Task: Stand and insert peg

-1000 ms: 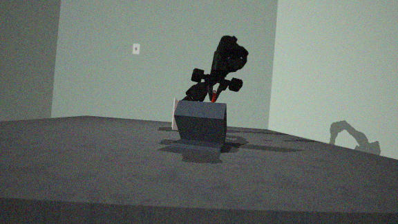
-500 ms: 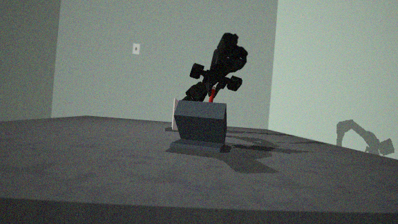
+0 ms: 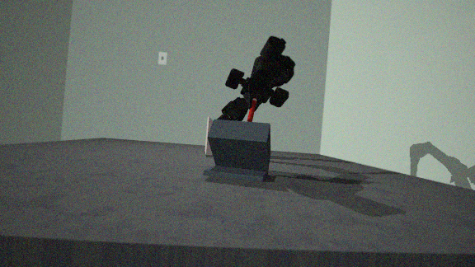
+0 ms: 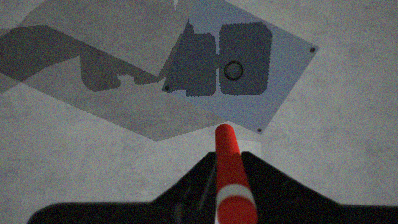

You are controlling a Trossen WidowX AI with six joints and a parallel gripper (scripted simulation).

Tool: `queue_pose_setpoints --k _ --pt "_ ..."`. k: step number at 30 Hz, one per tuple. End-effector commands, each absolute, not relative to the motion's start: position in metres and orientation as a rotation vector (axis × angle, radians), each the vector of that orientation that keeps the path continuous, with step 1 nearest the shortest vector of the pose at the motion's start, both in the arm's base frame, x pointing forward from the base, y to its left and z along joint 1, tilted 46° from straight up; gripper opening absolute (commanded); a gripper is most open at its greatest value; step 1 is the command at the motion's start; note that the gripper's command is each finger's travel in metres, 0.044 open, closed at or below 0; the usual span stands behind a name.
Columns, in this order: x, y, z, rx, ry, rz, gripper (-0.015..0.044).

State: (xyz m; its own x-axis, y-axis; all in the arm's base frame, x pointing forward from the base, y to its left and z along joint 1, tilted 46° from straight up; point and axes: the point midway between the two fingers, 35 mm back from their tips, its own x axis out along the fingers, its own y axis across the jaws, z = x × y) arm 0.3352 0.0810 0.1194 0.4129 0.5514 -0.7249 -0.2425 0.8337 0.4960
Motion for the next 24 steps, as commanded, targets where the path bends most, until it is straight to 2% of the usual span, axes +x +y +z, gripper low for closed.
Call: queue_pose_setpoints --k 1,24 --pt "0.340 0.078 0.121 0.326 0.998 0.497 0.0000" --pt "0.367 0.089 0.103 0.306 0.951 0.484 0.0000"
